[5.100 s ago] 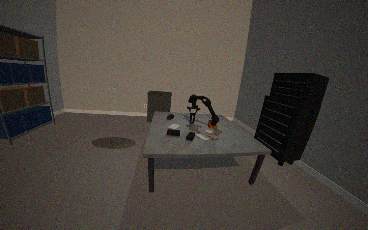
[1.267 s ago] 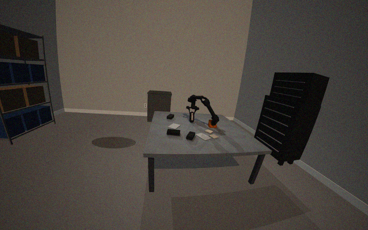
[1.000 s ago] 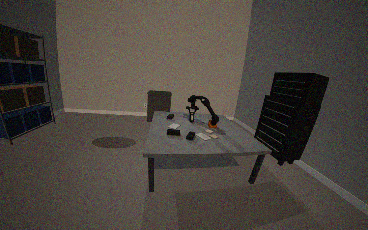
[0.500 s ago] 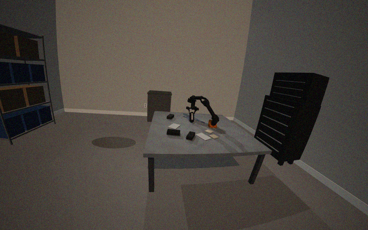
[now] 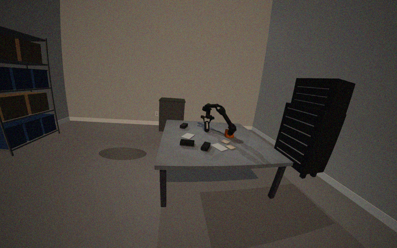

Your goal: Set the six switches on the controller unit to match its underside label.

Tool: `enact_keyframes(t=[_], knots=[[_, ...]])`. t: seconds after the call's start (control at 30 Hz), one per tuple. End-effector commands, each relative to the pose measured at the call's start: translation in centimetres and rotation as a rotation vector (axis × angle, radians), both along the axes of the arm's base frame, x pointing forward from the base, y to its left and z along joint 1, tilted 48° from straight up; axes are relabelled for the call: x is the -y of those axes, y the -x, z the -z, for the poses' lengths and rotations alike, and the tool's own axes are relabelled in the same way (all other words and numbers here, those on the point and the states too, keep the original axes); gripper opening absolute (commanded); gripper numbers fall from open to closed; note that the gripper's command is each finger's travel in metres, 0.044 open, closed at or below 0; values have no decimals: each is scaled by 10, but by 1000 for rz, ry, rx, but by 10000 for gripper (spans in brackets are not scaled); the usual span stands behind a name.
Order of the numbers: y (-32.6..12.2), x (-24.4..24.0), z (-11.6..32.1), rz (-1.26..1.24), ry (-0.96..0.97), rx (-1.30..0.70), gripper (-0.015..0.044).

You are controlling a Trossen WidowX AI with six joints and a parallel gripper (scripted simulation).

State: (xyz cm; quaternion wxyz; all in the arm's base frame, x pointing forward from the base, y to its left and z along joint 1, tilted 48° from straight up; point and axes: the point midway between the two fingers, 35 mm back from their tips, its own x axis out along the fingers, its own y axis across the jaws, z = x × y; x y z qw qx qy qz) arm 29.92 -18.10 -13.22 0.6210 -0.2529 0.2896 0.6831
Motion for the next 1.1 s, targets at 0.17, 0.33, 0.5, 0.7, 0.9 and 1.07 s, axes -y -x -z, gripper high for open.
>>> enact_keyframes(t=[0.17,0.33,0.5,0.7,0.9,1.07], knots=[[1,-6,9,-12,-14,-7,338],[1,-6,13,-12,-14,-7,338],[2,-7,17,-12,-14,-6,338],[2,-8,22,-12,-14,-6,338],[3,-9,27,-12,-13,-6,338],[3,-10,30,-12,-13,-6,338]])
